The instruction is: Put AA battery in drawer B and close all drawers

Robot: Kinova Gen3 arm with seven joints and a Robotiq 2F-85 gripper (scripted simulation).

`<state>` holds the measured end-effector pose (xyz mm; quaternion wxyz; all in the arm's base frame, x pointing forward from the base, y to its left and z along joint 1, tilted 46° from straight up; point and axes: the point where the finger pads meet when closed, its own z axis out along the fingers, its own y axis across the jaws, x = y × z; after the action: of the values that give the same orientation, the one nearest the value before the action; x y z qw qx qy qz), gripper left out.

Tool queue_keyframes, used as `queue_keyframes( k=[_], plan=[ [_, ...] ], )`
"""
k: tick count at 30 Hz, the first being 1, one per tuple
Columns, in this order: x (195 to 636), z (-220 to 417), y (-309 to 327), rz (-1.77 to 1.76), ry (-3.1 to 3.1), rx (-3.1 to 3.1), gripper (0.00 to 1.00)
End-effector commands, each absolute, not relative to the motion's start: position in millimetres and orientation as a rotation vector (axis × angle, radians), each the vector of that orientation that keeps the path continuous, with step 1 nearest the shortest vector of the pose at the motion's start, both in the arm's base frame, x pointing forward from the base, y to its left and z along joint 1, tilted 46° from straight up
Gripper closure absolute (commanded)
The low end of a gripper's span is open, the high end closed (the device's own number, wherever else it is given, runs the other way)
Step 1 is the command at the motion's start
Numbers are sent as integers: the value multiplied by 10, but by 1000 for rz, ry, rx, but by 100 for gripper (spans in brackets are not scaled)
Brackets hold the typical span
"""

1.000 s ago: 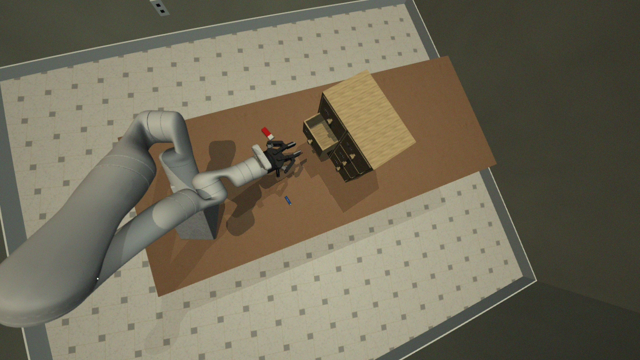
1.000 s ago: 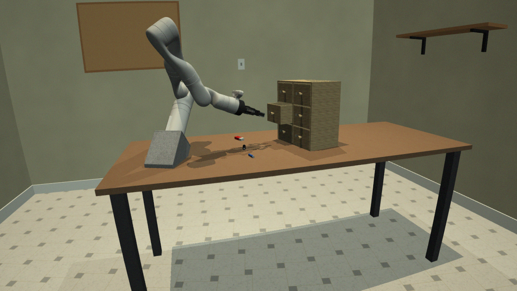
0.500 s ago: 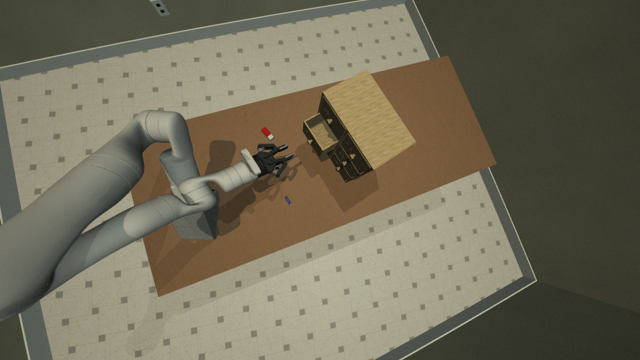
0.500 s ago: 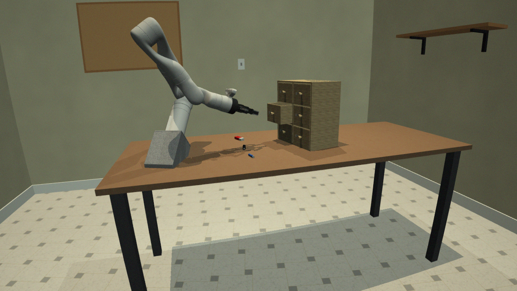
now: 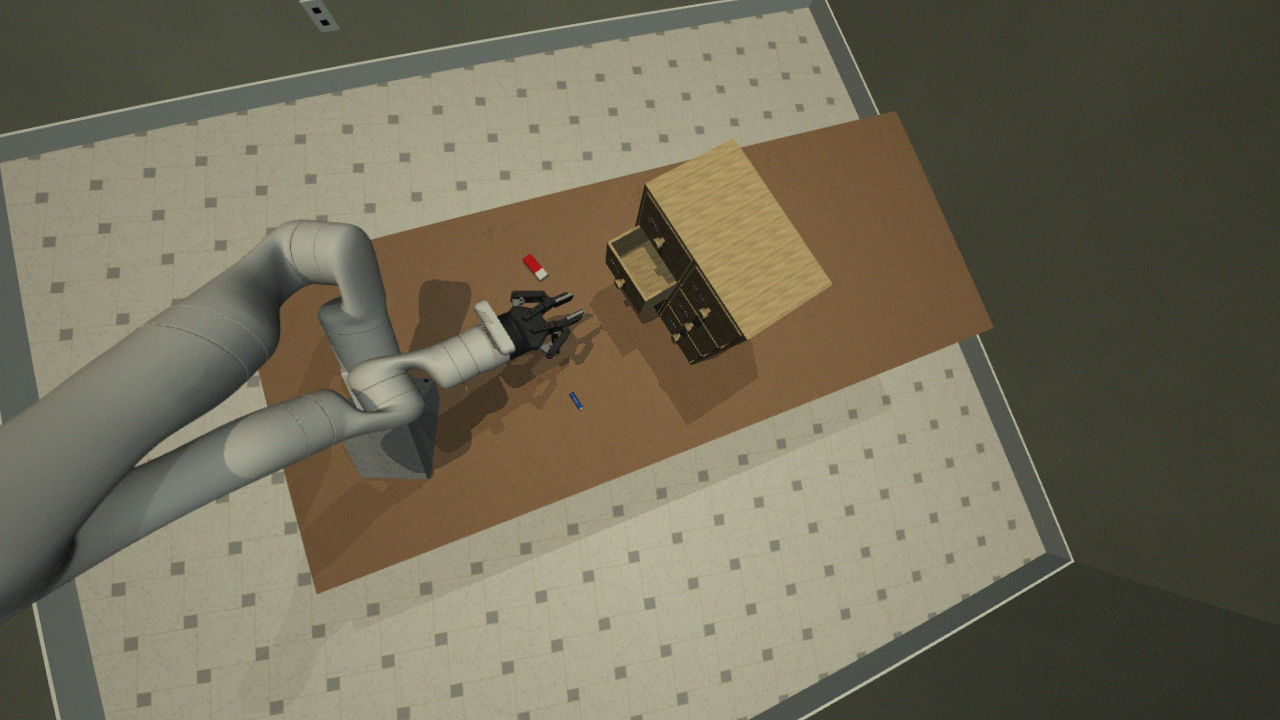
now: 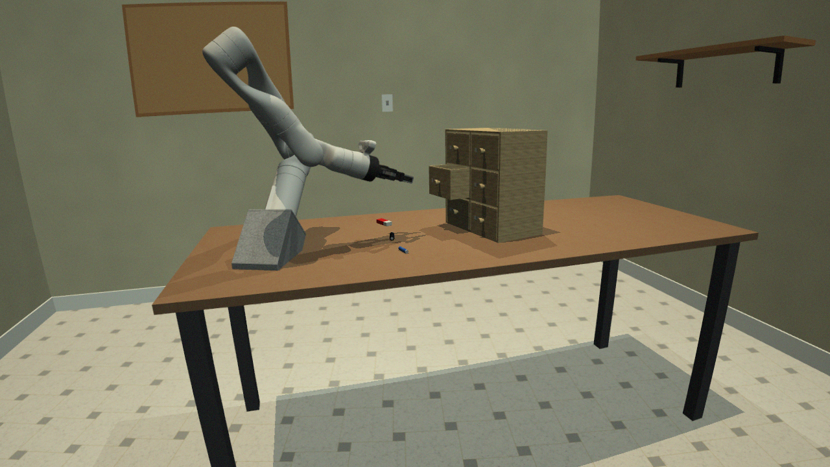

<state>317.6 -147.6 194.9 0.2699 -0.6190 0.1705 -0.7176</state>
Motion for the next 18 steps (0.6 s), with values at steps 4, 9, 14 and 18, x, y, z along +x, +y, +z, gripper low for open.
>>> queue_keyframes(
  k=[4, 9, 14, 18],
  plan=[
    [3173, 1951, -1483, -1936, 460, -1669, 67],
    [3173, 1951, -1483, -1937, 459, -1669, 67],
    [3172, 1953, -1483, -1938, 456, -1669, 67],
    [3171, 1954, -1483, -1939, 453, -1668, 67]
  ],
)
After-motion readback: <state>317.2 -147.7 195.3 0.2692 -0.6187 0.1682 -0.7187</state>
